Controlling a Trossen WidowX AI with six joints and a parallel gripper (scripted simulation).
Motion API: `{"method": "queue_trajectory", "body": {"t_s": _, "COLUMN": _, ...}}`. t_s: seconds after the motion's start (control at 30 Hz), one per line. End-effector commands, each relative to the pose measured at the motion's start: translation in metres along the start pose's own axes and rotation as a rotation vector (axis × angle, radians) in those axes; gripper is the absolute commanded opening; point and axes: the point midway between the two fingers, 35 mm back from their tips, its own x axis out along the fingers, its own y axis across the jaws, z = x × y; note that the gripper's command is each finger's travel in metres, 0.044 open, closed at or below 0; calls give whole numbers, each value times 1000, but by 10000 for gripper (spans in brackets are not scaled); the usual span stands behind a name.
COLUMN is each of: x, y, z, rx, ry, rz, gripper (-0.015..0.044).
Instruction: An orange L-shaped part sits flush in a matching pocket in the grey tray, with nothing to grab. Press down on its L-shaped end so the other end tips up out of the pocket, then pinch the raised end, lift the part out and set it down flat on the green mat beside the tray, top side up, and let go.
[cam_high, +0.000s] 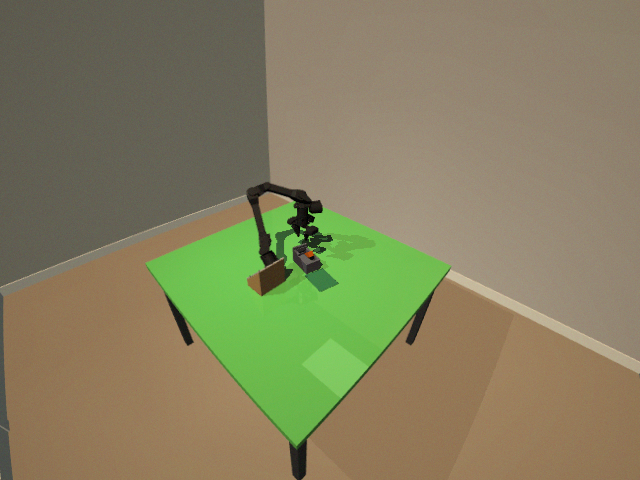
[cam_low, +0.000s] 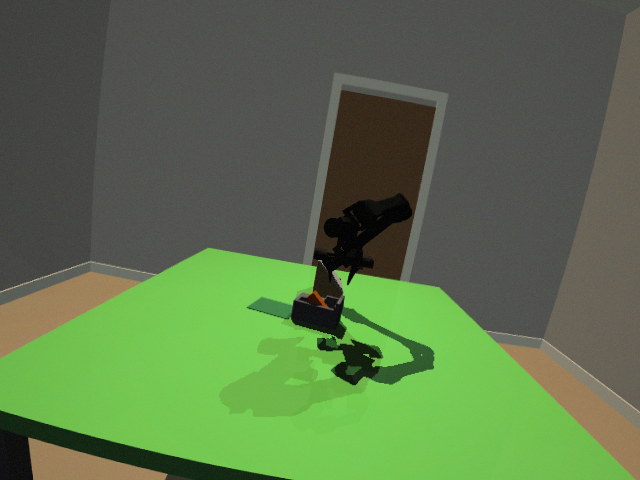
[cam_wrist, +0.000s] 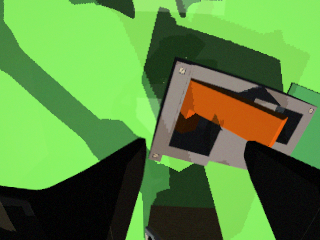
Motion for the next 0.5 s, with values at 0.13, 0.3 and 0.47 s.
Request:
{"method": "queue_trajectory", "body": {"t_s": 0.13, "x": -2, "y": -36, "z": -3, "rx": -679, "ry": 6, "rz": -4, "gripper": 280}}
{"method": "queue_trajectory", "body": {"t_s": 0.3, "x": -2, "y": -56, "z": -7, "rx": -1101, "ry": 7, "rz": -2, "gripper": 280}}
{"method": "queue_trajectory", "body": {"t_s": 0.47, "x": -2, "y": -66, "z": -10, "rx": -1308, "ry": 7, "rz": 0, "gripper": 280}}
